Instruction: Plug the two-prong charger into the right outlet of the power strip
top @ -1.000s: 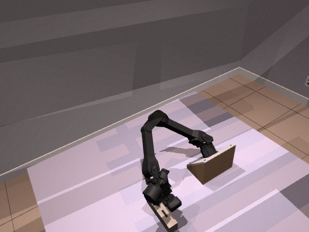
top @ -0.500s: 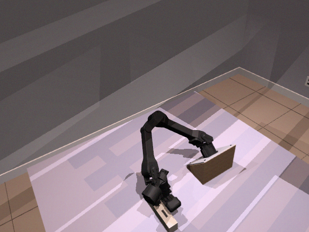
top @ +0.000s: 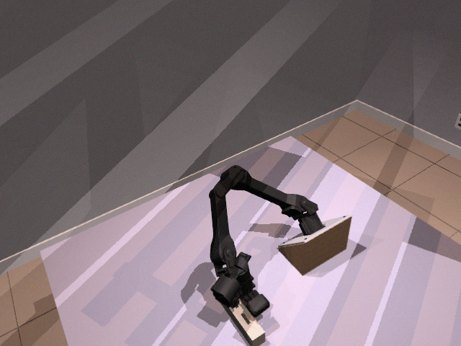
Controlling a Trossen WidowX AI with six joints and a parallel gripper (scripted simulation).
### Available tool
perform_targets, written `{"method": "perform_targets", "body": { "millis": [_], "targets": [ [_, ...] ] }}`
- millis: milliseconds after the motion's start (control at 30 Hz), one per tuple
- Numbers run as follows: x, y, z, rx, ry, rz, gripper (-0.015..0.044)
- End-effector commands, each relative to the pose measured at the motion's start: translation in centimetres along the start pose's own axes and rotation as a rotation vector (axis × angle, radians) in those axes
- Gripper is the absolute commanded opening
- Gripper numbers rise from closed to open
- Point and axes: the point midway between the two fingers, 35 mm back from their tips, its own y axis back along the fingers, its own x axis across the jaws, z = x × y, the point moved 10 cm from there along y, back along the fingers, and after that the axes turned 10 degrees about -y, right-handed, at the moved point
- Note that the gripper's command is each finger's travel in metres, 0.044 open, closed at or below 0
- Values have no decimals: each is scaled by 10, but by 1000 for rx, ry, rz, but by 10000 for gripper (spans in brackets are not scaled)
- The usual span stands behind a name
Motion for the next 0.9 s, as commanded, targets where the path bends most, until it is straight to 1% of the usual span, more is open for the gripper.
{"method": "perform_targets", "body": {
  "millis": [0, 867],
  "targets": [
    [0, 0, 9, -25, -31, 9, 0],
    [-1, 2, 6, -25, -31, 9, 0]
  ]
}}
